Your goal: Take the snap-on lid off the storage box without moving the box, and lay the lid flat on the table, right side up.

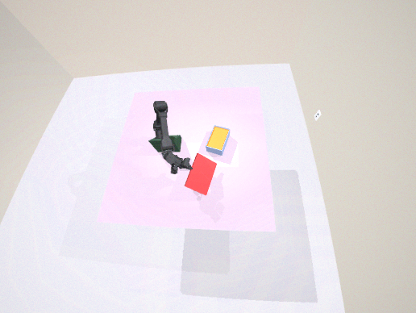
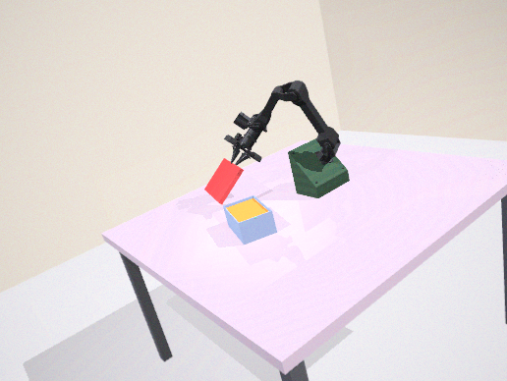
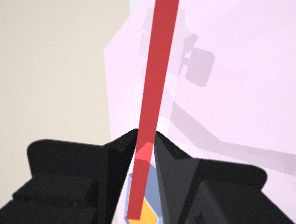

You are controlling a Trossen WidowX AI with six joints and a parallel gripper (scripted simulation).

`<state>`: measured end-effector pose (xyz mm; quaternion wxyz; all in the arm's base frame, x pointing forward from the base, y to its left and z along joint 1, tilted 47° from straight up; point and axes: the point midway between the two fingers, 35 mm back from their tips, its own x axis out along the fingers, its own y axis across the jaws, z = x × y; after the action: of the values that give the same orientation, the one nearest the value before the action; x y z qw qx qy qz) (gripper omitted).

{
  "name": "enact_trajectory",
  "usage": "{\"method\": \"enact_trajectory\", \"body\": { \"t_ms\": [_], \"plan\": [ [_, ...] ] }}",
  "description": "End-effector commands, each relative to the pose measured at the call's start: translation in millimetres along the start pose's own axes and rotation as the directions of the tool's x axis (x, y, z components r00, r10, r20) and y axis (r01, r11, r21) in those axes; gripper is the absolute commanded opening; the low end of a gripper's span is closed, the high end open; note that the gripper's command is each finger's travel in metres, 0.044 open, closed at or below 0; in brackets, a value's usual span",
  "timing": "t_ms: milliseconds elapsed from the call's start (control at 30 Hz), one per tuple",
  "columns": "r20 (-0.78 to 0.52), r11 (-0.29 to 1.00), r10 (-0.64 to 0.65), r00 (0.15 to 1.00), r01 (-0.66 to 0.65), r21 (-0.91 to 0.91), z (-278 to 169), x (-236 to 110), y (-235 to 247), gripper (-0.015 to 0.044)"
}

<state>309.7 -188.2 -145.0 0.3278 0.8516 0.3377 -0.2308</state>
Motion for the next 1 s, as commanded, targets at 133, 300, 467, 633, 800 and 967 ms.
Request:
{"method": "enact_trajectory", "body": {
  "t_ms": [133, 300, 467, 633, 800, 967],
  "plan": [
    [-0.001, 1.0, 0.005, 1.0, -0.005, -0.001, 0.1, 3.9, -3.4, 0.0],
    [-0.001, 1.0, 0.005, 1.0, -0.005, -0.001, 0.1, 6.5, -6.5, 0.0],
    [-0.001, 1.0, 0.005, 1.0, -0.005, -0.001, 0.0, 9.1, -9.6, 0.0],
    [-0.001, 1.0, 0.005, 1.0, -0.005, -0.001, 0.0, 11.7, -12.7, 0.0],
    [-0.001, 1.0, 0.005, 1.0, -0.005, -0.001, -0.1, 14.3, -15.7, 0.0],
    [-0.001, 1.0, 0.005, 1.0, -0.005, -0.001, -0.1, 16.9, -18.8, 0.0]
  ]
}}
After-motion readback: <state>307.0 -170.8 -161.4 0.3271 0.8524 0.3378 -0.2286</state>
